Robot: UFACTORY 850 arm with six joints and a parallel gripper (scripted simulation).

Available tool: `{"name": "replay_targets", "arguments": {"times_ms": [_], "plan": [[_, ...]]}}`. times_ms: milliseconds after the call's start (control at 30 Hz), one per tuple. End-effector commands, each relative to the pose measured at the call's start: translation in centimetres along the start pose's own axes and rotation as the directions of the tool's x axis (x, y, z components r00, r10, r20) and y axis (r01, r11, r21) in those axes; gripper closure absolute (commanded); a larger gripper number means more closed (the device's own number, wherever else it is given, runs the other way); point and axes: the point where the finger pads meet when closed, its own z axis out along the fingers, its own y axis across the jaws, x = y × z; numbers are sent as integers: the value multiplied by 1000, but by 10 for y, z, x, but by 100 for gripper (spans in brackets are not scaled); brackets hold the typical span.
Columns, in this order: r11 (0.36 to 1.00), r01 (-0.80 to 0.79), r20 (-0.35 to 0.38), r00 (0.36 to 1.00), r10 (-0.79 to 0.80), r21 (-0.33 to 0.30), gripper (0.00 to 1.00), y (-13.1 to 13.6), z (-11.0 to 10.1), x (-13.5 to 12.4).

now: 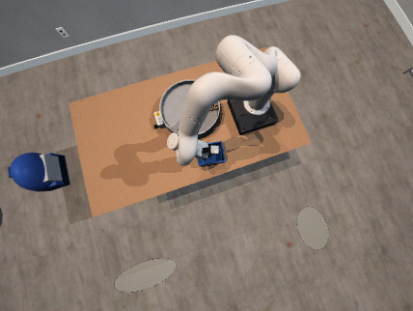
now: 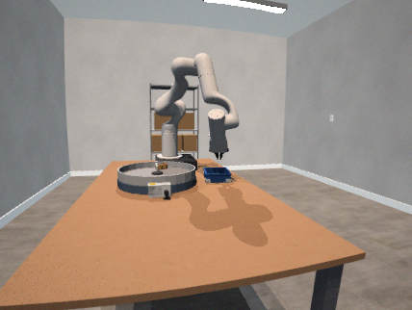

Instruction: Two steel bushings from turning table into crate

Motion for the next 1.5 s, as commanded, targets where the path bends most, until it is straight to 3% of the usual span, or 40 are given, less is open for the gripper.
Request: {"name": "replay_targets", "arguments": {"times_ms": [0, 733, 967, 1467], "plan": [[1000, 1, 1, 1000, -1, -1, 89, 1, -1, 0], [1000, 0, 1, 1000, 0, -1, 90, 0, -1, 0], [1000, -18, 1, 1000, 18, -17, 90, -21, -3, -2], [982, -144, -8, 989, 145, -123, 90, -167, -16, -19]]}}
